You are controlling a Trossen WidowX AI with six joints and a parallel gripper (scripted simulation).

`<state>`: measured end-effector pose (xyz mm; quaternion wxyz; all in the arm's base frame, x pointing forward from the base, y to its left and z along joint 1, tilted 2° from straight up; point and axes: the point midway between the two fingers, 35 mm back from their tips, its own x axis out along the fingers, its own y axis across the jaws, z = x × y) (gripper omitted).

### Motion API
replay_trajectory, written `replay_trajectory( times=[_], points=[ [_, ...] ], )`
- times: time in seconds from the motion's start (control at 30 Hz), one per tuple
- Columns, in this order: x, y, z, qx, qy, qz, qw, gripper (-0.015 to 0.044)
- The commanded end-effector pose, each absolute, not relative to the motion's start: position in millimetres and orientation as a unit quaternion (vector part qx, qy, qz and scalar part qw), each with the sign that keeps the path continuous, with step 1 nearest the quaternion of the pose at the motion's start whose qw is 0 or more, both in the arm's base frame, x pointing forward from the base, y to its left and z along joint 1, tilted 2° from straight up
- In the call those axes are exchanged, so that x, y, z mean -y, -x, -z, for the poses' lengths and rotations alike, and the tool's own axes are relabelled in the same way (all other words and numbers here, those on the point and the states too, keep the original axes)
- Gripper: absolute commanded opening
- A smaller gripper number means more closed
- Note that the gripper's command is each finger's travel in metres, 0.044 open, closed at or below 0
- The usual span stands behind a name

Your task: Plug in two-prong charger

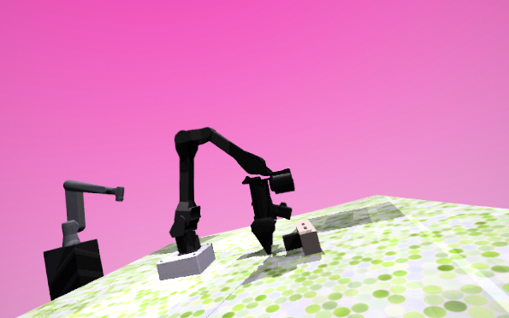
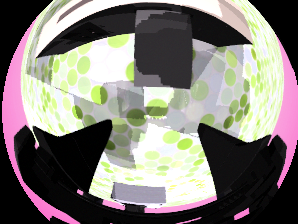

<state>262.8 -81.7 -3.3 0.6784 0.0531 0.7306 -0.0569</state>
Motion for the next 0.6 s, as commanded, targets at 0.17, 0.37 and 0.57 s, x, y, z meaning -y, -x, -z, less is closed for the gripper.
replay_trajectory(
  times=[0.17, 0.37, 0.57],
  points=[
    [84, -277, -34, -0.62, -0.048, 0.064, 0.781, 0.044],
    [84, -283, -74, -0.5, -0.034, 0.068, 0.863, 0.044],
    [84, -283, -75, -0.496, -0.033, 0.068, 0.865, 0.044]
  ],
)
